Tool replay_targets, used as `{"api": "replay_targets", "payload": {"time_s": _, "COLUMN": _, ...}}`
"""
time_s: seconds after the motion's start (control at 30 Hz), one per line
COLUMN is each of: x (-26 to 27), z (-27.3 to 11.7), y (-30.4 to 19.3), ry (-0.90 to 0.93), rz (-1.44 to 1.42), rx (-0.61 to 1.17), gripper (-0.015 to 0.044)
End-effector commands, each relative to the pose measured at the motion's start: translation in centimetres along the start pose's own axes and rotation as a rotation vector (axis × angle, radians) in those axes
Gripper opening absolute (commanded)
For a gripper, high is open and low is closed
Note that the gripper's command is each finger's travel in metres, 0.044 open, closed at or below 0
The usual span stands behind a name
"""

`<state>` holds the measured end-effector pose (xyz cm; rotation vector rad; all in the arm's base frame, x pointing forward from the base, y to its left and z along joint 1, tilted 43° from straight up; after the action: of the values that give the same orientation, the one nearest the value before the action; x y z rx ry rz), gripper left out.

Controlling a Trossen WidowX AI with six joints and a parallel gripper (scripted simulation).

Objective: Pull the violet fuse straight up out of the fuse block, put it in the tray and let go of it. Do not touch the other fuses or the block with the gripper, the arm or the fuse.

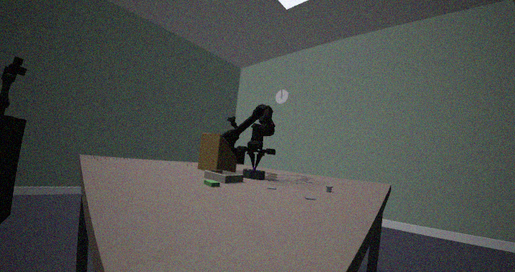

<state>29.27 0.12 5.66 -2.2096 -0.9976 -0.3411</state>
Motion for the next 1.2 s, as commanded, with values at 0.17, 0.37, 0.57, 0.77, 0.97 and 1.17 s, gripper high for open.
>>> {"api": "replay_targets", "payload": {"time_s": 0.17, "x": 0.0, "z": -0.5, "y": 0.1, "ry": -0.002, "rz": -0.003, "rx": -0.004, "gripper": 0.0000}}
{"api": "replay_targets", "payload": {"time_s": 0.37, "x": 0.0, "z": -0.8, "y": 0.1, "ry": -0.001, "rz": -0.003, "rx": -0.004, "gripper": 0.0000}}
{"api": "replay_targets", "payload": {"time_s": 0.57, "x": 0.0, "z": -1.1, "y": 0.0, "ry": -0.001, "rz": -0.003, "rx": -0.004, "gripper": 0.0000}}
{"api": "replay_targets", "payload": {"time_s": 0.77, "x": 0.0, "z": -1.4, "y": 0.0, "ry": -0.001, "rz": -0.002, "rx": -0.004, "gripper": 0.0000}}
{"api": "replay_targets", "payload": {"time_s": 0.97, "x": 0.0, "z": -1.7, "y": 0.0, "ry": -0.001, "rz": -0.002, "rx": -0.003, "gripper": 0.0000}}
{"api": "replay_targets", "payload": {"time_s": 1.17, "x": 0.0, "z": -2.0, "y": 0.0, "ry": 0.000, "rz": -0.002, "rx": -0.003, "gripper": 0.0000}}
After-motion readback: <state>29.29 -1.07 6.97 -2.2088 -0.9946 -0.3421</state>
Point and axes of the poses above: the point midway between the two fingers, 35 mm back from their tips, its own z axis out along the fingers, its own x axis across the jaws, y = z × x, the point moved 9 cm from there along -z, back along the fingers, and after that the axes turned 15 degrees about -z, right-handed, at the moved point
